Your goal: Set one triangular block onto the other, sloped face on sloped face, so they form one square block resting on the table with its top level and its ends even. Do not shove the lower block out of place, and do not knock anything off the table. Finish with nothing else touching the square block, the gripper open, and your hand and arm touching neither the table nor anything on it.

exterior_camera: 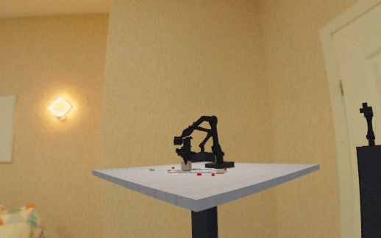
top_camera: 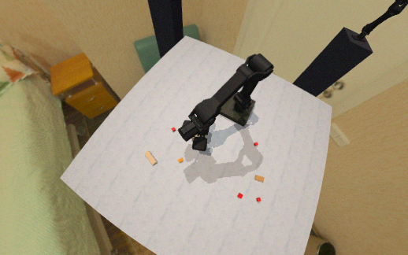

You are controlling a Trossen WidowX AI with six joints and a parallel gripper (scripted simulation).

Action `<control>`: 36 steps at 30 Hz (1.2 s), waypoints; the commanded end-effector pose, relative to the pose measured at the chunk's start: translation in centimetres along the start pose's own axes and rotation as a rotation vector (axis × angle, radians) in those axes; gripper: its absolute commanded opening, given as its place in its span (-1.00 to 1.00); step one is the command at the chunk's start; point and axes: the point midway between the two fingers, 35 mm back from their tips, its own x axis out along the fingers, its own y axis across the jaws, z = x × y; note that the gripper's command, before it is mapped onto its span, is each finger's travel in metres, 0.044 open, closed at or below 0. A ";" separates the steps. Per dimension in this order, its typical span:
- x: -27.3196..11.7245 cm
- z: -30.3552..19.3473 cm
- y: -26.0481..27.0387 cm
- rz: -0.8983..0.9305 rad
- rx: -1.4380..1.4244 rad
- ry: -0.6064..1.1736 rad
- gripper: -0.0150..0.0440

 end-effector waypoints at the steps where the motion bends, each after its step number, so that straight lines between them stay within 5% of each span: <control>1: 0.0 0.0 0.0 0.002 -0.003 0.003 -0.49; 25: 0.2 0.1 0.0 0.004 -0.007 0.005 -0.49; 36: 0.2 0.1 0.0 0.001 -0.001 0.001 0.49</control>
